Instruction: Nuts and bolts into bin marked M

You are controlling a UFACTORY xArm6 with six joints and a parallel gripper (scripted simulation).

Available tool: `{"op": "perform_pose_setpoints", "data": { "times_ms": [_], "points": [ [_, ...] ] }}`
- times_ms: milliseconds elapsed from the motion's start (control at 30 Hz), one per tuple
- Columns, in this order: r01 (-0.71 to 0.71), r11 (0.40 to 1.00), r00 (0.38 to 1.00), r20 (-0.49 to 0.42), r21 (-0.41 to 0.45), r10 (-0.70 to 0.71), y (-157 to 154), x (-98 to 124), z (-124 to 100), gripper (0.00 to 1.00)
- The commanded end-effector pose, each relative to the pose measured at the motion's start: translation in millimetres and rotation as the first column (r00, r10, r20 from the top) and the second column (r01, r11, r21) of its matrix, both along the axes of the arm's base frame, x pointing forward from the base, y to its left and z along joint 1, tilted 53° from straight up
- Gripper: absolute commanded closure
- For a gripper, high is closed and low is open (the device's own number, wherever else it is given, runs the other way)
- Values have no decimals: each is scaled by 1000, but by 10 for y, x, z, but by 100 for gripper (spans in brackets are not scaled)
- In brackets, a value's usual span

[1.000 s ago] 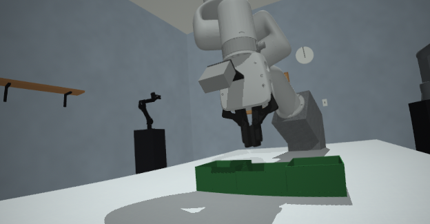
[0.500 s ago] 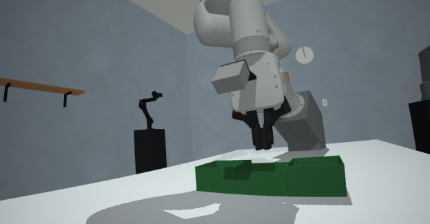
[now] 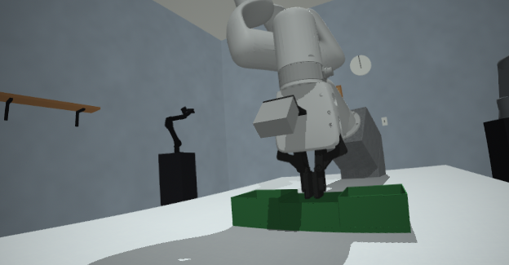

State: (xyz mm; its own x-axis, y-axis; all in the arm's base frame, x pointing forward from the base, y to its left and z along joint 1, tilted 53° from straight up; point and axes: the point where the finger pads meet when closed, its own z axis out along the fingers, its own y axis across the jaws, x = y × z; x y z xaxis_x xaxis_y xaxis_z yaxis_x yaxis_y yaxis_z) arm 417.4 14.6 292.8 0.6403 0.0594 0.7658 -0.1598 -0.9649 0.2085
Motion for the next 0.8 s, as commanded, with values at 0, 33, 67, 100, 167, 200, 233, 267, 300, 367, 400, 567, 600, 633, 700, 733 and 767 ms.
{"op": "perform_pose_setpoints", "data": {
  "times_ms": [0,33,67,100,167,200,233,267,300,367,400,567,600,633,700,733,767],
  "points": [
    [0,1000,1000,7,-2,0,-37,138,-79,93],
    [0,1000,1000,7,-2,0,-44,158,-95,93],
    [0,1000,1000,7,-2,0,-51,178,-111,93],
    [0,1000,1000,7,-2,0,-51,178,-111,93],
    [0,1000,1000,7,-2,0,-53,184,-115,93],
    [0,1000,1000,7,-2,0,-53,184,-116,93],
    [0,1000,1000,7,-2,0,-53,184,-116,93],
    [0,1000,1000,7,-2,0,-53,184,-116,93],
    [0,1000,1000,7,-2,0,-53,184,-115,93],
    [0,1000,1000,7,-2,0,-53,184,-115,93],
    [0,1000,1000,7,-2,0,-53,184,-115,93],
    [0,1000,1000,7,-2,0,-53,184,-115,93],
    [0,1000,1000,7,-2,0,-53,184,-116,93],
    [0,1000,1000,7,-2,0,-53,184,-115,93],
    [0,1000,1000,7,-2,0,-53,184,-115,93],
    [0,1000,1000,7,-2,0,-53,184,-115,93],
    [0,1000,1000,7,-2,0,-53,184,-115,93]
  ]
}}
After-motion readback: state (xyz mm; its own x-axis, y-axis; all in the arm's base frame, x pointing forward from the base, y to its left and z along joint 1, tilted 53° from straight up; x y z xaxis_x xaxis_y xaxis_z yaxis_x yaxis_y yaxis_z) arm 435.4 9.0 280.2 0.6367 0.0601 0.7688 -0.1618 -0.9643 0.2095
